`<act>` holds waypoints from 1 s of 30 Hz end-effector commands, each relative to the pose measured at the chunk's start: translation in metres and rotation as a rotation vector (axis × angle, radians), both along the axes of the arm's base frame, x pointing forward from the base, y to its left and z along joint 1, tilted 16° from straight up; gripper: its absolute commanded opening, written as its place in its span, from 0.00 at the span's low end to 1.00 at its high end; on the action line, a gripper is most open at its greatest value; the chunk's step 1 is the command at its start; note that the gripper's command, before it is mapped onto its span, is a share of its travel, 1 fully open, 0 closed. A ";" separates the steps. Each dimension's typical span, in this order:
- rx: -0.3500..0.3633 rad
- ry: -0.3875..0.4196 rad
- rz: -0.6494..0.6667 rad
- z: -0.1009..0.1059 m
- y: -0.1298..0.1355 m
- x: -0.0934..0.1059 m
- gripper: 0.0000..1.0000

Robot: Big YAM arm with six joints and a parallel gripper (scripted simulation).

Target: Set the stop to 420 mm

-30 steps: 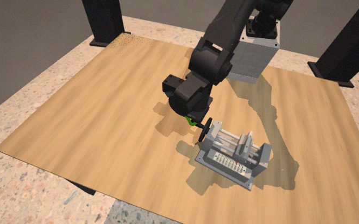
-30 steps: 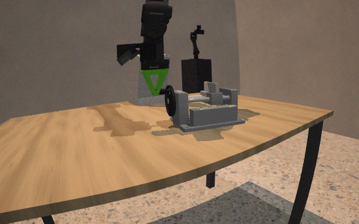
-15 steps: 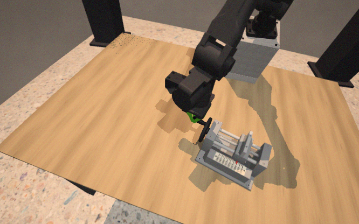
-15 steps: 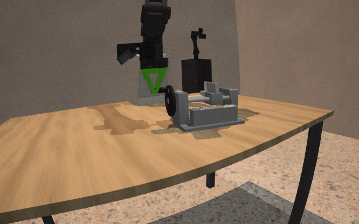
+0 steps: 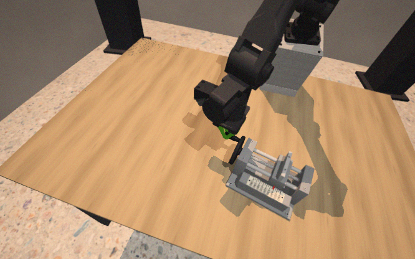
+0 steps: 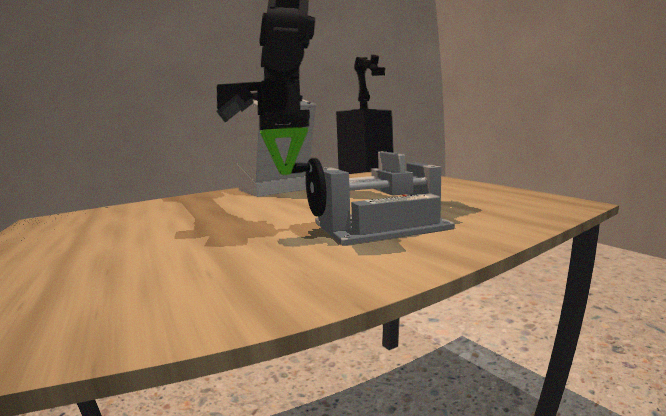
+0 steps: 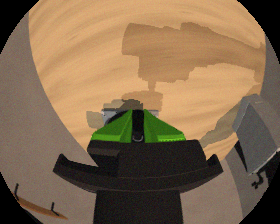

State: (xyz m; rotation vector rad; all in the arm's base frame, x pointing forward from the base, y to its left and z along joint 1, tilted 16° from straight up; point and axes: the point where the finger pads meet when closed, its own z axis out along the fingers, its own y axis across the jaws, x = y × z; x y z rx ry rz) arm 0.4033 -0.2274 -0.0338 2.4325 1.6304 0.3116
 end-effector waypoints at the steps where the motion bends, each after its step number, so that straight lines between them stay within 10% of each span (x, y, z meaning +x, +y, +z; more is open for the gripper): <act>1: -0.015 -0.028 0.005 0.010 -0.002 -0.004 0.06; 30: 0.010 0.013 0.011 -0.023 0.010 -0.018 0.06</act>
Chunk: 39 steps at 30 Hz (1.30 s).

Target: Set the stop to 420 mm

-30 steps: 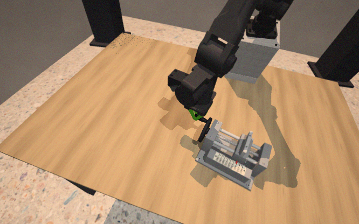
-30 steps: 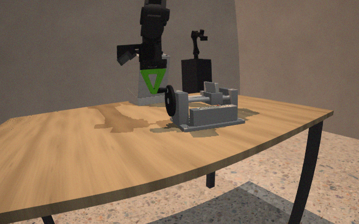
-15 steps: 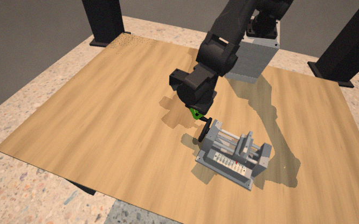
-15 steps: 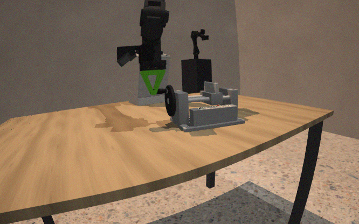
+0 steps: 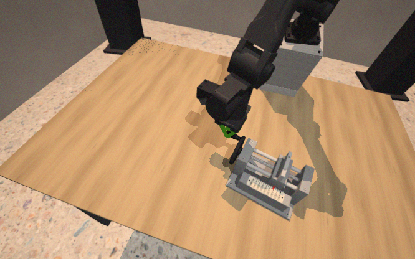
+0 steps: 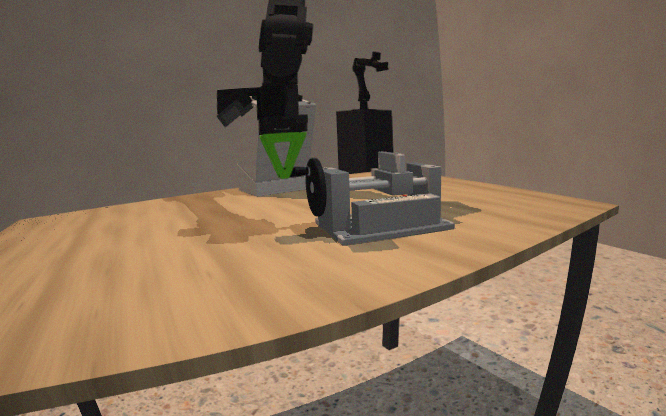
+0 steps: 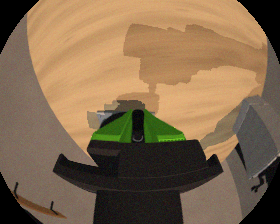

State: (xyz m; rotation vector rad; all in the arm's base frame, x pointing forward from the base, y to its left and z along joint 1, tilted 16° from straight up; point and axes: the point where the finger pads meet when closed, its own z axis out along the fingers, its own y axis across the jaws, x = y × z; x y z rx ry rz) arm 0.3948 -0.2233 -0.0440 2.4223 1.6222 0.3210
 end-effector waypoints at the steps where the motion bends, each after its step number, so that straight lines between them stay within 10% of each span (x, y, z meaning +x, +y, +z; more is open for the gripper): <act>1: 0.014 0.023 0.013 -0.013 0.005 -0.009 0.06; 39: 0.000 -0.004 0.004 -0.031 0.001 0.013 0.06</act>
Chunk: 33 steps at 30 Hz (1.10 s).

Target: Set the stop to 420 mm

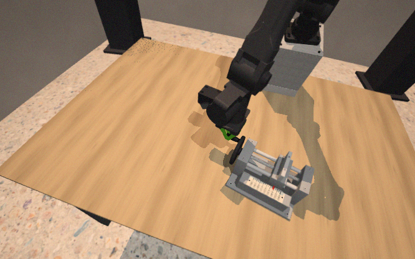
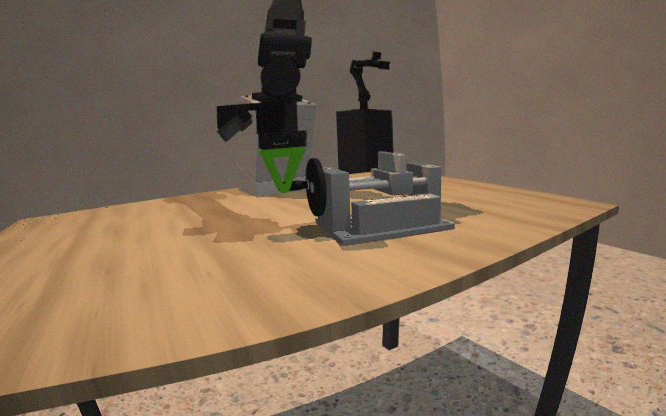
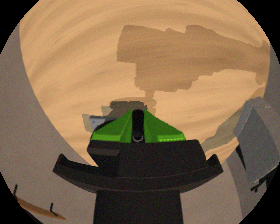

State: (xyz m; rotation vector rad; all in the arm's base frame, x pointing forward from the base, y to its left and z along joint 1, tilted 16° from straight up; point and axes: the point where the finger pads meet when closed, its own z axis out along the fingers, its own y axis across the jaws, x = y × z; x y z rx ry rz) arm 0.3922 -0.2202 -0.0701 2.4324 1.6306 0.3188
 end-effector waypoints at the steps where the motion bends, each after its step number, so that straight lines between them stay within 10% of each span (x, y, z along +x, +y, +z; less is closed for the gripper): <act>1: -0.010 -0.013 0.001 -0.007 -0.002 0.016 0.06; 33: 0.001 0.006 0.001 -0.026 -0.007 0.037 0.06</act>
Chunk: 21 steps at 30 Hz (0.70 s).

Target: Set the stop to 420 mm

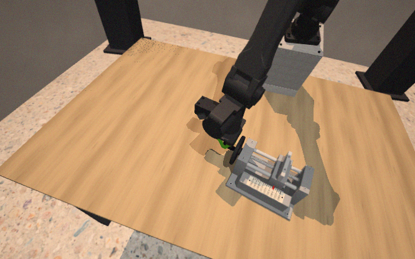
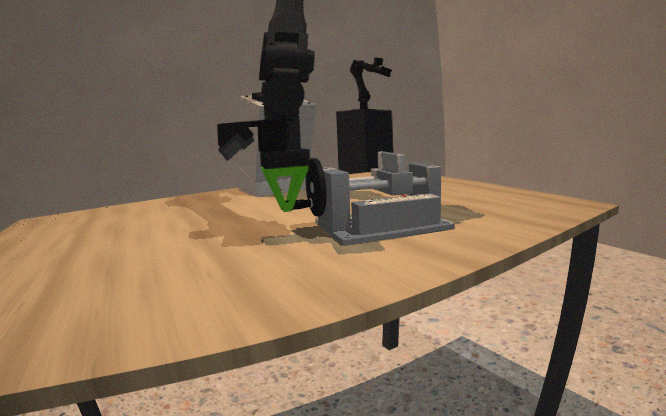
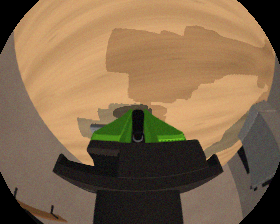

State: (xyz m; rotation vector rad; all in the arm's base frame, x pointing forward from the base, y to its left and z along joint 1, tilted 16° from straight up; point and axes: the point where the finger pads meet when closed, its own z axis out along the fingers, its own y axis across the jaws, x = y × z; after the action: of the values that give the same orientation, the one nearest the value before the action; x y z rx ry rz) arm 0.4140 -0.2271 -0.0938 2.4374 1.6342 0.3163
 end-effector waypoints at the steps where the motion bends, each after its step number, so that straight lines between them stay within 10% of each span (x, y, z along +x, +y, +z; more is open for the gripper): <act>1: -0.001 0.004 0.001 -0.003 -0.001 0.016 0.06; 21: -0.002 0.000 0.001 0.004 -0.011 0.042 0.06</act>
State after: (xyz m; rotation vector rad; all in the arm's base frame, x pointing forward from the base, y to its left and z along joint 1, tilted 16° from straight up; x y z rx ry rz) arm 0.4316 -0.2341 -0.0941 2.4539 1.6442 0.3030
